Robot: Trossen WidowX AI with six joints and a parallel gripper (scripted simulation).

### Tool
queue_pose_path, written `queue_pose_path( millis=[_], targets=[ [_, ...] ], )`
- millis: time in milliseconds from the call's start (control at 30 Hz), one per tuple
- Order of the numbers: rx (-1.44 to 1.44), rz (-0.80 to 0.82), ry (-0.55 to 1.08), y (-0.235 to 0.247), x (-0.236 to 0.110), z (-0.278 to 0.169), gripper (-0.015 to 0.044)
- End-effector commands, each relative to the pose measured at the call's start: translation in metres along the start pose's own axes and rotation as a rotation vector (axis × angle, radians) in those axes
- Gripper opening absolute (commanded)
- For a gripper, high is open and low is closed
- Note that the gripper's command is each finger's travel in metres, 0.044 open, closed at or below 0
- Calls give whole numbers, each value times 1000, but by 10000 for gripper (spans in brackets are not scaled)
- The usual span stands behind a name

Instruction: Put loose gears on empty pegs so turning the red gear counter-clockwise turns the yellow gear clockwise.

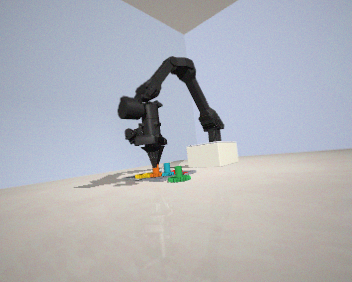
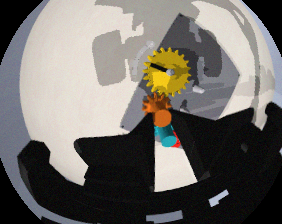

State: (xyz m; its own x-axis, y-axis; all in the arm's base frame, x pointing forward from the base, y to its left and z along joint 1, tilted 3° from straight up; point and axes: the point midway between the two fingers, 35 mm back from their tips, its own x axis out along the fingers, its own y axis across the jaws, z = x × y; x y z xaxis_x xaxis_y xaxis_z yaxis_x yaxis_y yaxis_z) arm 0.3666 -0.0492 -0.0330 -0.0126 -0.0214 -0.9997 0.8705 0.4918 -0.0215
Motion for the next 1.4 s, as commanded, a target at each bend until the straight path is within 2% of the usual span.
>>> queue_pose_path(
  millis=[0, 133, 300, 400, 433, 533, 567, 767, 800, 1367],
  targets=[
    [-53, -1, -2, 0, -2, 0, 140],
    [-93, -1, -2, 0, -9, 0, 140],
    [-116, -1, -2, 0, -43, 0, 140],
    [-119, -1, -2, 0, -49, 0, 140],
    [-109, -2, 2, 0, -43, 0, 166],
    [-109, -2, 2, -2, -86, -2, 245],
    [-109, -3, 2, -3, -90, -2, 271],
    [-109, -3, 2, -3, -90, -2, 429],
    [-109, -3, 2, -3, -90, -2, 440],
    [-109, -3, 2, -3, -90, -2, 440]
  ],
)
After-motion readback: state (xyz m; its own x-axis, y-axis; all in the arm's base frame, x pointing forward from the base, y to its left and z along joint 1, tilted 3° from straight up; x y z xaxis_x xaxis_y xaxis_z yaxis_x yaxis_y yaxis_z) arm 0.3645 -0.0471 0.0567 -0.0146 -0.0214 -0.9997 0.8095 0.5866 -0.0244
